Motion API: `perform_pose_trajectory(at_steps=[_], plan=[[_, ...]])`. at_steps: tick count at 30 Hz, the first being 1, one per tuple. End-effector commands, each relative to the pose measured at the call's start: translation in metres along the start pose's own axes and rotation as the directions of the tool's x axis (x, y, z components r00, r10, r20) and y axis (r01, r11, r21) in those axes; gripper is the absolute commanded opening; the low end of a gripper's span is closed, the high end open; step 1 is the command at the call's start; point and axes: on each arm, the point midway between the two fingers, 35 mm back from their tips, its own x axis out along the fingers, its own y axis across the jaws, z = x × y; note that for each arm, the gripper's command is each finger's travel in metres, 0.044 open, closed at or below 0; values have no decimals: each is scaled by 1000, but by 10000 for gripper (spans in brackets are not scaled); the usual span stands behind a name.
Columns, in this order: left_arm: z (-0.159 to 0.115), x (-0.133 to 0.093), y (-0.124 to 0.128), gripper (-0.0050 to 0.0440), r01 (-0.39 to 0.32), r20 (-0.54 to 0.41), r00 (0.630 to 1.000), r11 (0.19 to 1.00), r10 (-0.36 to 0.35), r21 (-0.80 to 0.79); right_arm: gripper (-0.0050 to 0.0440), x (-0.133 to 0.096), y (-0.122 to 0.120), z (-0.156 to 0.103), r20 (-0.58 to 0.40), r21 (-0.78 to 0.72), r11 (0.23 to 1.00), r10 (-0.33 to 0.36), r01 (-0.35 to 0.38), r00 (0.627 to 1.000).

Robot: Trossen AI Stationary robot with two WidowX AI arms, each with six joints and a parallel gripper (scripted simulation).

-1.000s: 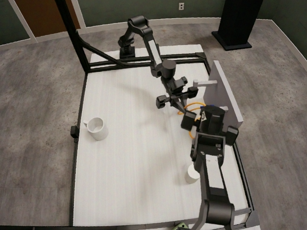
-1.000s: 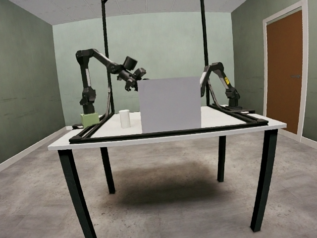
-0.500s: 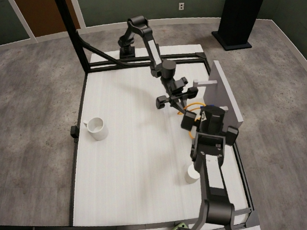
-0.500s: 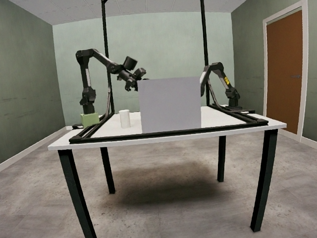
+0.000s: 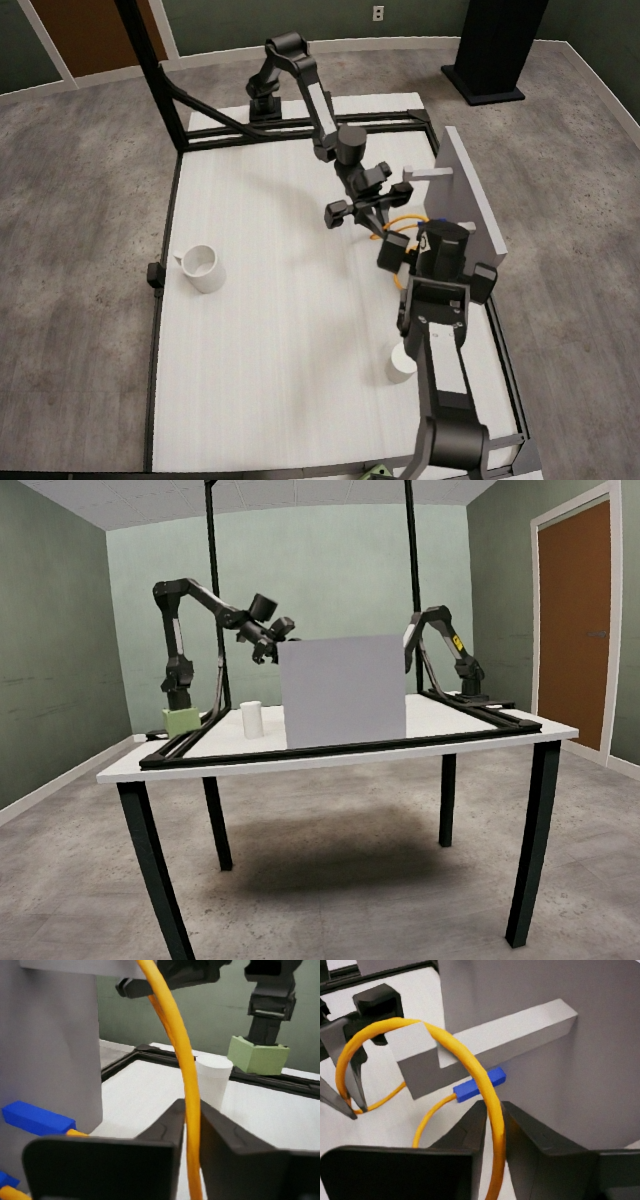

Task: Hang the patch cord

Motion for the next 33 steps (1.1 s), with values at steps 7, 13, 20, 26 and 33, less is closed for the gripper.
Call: perform_pose_trajectory(at_steps=[7, 13, 20, 26, 33], plan=[[27, 2, -4, 25, -2, 41, 999, 1000, 2, -2, 40, -3, 0, 7, 18, 2, 1000, 2, -2, 1000], [27, 3, -5, 25, -4, 35, 999, 1000, 4, -7, 40, -3, 0, 7, 18, 2, 1000, 2, -2, 1000], [28, 4, -6, 25, -6, 31, 1000, 1000, 7, -11, 40, -3, 0, 7, 18, 2, 1000, 2, -2, 1000], [28, 6, -6, 25, -10, 25, 1000, 1000, 11, -16, 40, -3, 0, 7, 18, 2, 1000, 2, -2, 1000], [28, 7, -7, 25, -13, 20, 1000, 1000, 14, -20, 40, -3, 0, 7, 18, 2, 1000, 2, -2, 1000]])
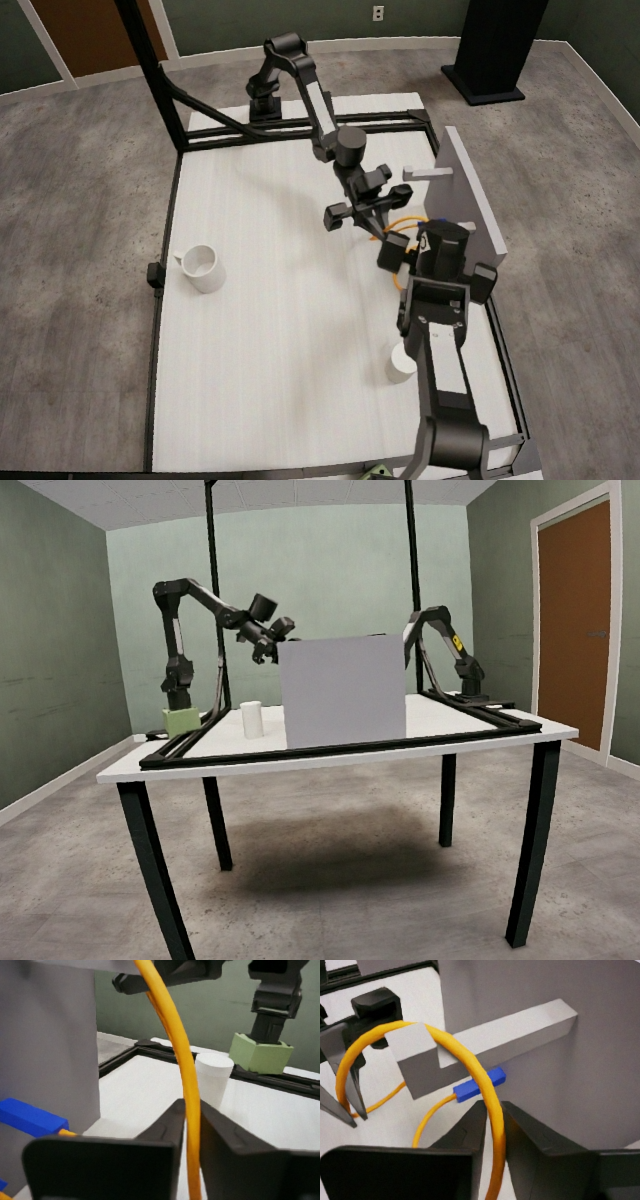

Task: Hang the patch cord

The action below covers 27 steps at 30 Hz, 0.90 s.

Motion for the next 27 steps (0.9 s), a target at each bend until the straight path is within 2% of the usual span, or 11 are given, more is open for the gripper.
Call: perform_pose_trajectory(at_steps=[1, 27], plan=[[27, 0, -4, 25, 1, 47, 999, 1000, -1, 2, 40, -3, 0, 7, 18, 2, 1000, 2, -2, 1000], [29, 5, -6, 25, -15, 22, 1000, 1000, 16, -19, 40, -3, 0, 7, 18, 2, 1000, 2, -2, 1000]])
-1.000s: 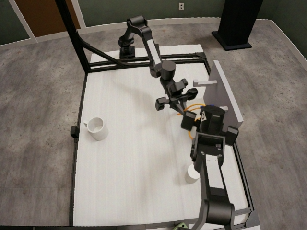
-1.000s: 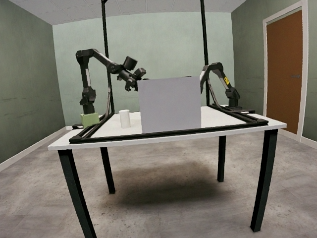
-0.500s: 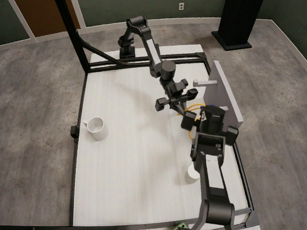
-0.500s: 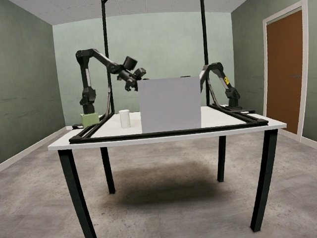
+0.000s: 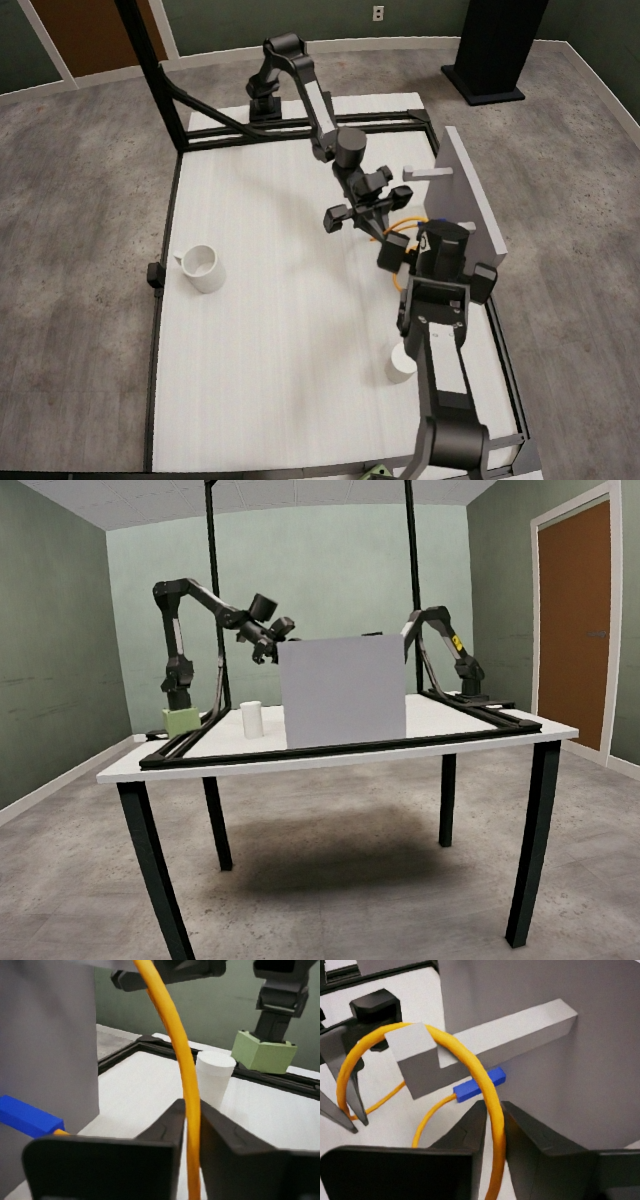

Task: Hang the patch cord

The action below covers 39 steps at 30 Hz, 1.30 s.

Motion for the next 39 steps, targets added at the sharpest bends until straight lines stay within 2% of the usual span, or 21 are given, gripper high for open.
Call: perform_pose_trajectory(at_steps=[1, 39], plan=[[28, -1, -5, 25, 1, 46, 999, 1000, -1, -1, 40, -3, 0, 7, 18, 2, 1000, 2, -2, 1000], [31, 6, -9, 25, -26, 6, 1000, 999, 26, -31, 40, -3, 0, 7, 18, 2, 1000, 2, -2, 1000]])
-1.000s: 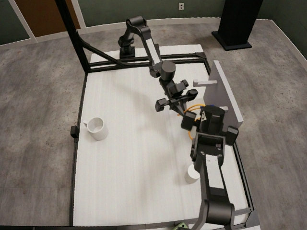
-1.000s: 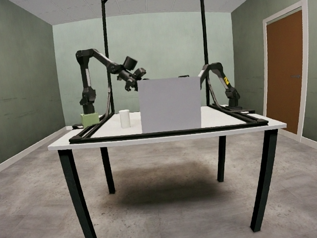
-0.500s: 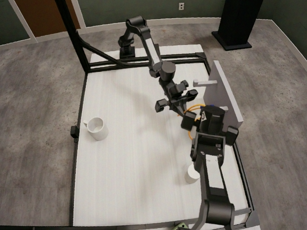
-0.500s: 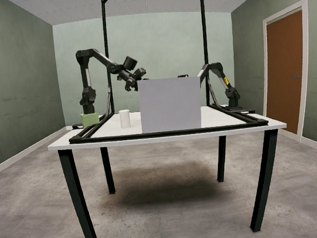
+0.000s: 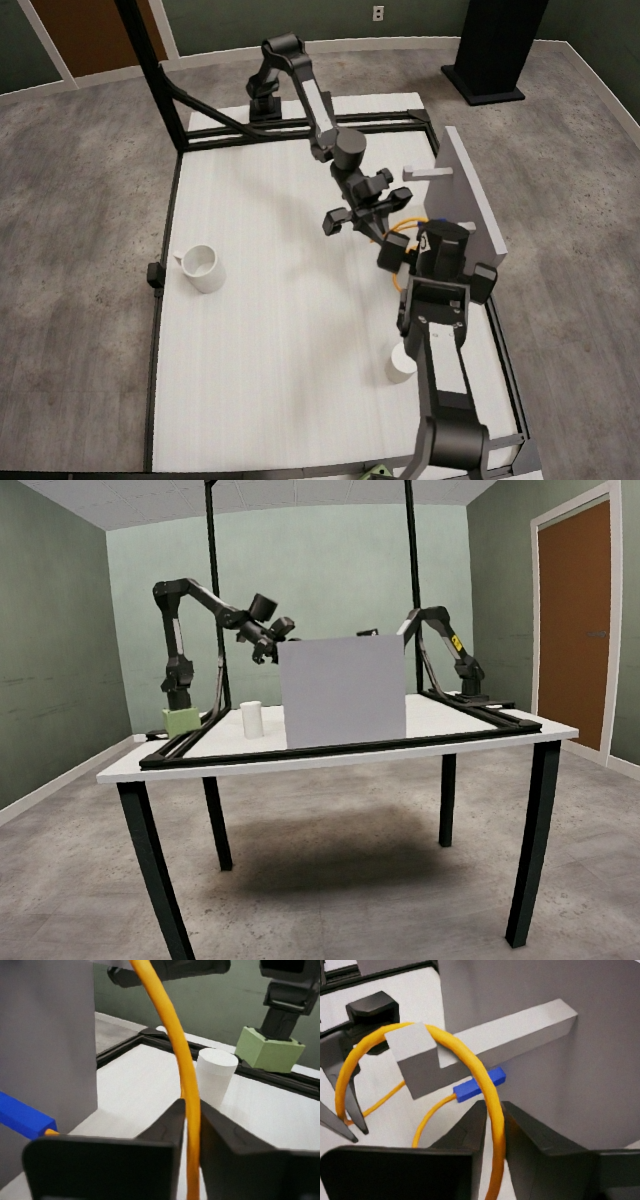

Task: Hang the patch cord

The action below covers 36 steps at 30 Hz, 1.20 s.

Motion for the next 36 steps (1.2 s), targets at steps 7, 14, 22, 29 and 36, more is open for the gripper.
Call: perform_pose_trajectory(at_steps=[7, 14, 22, 29, 36], plan=[[29, -1, -6, 25, -1, 41, 999, 1000, 2, -7, 40, -3, 0, 7, 18, 2, 1000, 2, -2, 1000], [29, 0, -7, 25, -8, 32, 999, 1000, 8, -13, 40, -3, 0, 7, 18, 2, 1000, 2, -2, 1000], [30, 1, -9, 25, -13, 24, 1000, 1000, 14, -18, 40, -3, 0, 7, 18, 2, 1000, 2, -2, 1000], [31, 2, -10, 25, -20, 15, 1000, 999, 20, -25, 40, -3, 0, 7, 18, 2, 1000, 2, -2, 1000], [32, 3, -11, 25, -25, 8, 1000, 999, 25, -29, 40, -3, 0, 7, 18, 2, 1000, 2, -2, 1000]])
